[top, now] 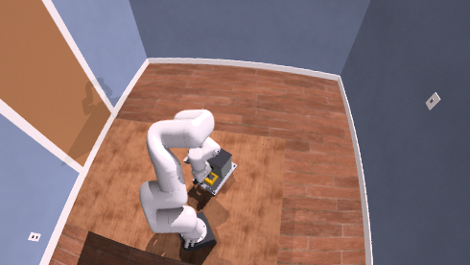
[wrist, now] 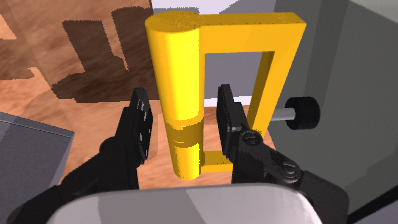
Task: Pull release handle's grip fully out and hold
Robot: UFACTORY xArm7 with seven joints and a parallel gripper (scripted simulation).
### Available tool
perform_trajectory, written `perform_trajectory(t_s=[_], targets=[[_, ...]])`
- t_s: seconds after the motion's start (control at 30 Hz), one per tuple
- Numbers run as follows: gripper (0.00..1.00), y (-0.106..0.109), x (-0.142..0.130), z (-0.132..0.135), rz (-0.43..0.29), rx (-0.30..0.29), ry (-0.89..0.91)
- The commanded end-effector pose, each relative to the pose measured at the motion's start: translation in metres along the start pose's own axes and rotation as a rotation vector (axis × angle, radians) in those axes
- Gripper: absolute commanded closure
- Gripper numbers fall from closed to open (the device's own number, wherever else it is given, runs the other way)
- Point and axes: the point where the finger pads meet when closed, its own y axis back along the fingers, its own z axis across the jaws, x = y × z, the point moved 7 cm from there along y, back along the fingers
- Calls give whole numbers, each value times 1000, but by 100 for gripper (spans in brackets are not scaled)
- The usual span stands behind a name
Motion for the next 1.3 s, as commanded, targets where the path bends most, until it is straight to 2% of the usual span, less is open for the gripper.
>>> perform_trajectory(t_s=[0.0, 0.67, 0.7, 1.27], targets=[[45, -1, 0, 1, 2, -2, 0], [45, -2, 0, 1, 2, -2, 0], [100, -2, 0, 1, 2, -2, 0], [100, -2, 0, 1, 2, -2, 0]])
